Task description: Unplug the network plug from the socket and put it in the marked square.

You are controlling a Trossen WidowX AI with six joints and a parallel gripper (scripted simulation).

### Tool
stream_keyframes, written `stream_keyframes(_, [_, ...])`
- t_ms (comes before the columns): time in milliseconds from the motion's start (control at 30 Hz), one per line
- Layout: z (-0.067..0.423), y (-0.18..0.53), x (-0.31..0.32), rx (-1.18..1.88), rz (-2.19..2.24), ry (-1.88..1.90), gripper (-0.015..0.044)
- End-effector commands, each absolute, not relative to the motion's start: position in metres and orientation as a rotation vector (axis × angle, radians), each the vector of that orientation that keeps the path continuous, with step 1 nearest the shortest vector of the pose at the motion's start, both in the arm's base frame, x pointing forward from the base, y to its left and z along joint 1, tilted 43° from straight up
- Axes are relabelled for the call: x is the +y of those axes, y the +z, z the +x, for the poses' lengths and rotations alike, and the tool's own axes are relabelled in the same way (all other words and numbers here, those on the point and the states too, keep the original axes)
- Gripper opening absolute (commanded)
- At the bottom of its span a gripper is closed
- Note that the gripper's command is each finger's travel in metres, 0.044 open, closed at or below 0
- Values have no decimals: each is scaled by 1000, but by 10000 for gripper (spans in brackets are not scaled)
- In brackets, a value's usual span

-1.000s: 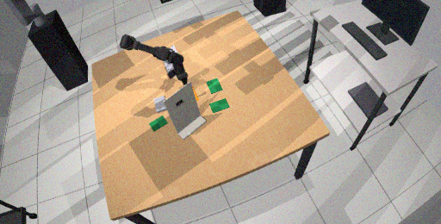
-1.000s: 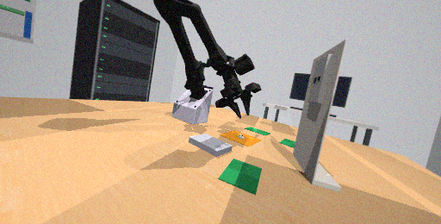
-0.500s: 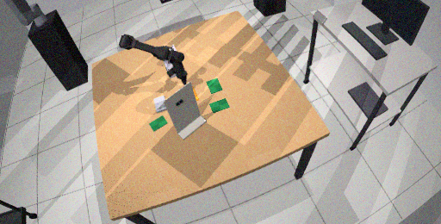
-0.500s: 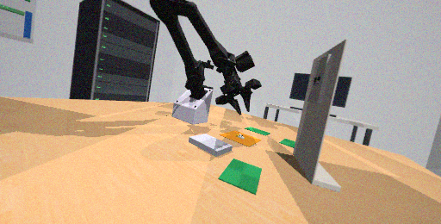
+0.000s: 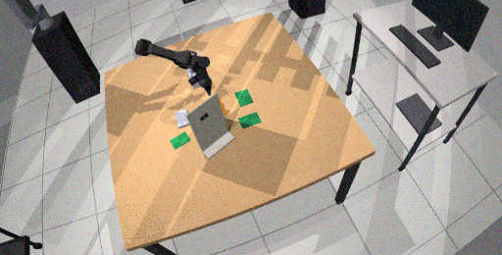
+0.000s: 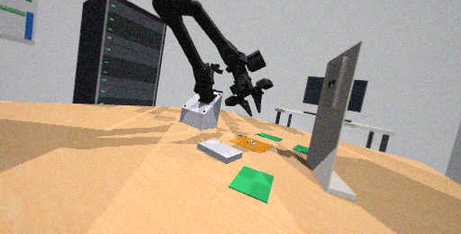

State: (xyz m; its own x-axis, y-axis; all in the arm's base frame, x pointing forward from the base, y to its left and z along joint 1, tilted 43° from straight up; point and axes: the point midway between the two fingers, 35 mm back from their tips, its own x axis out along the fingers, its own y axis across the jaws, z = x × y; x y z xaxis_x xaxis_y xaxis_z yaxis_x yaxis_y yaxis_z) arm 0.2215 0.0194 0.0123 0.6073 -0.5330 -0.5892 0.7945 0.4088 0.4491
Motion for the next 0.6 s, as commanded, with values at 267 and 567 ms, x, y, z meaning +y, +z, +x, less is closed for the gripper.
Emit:
stream_keyframes(267, [220,25,25,369,779,-857,156])
stream_keyframes(567, [219,29,31,379,771,-858,156])
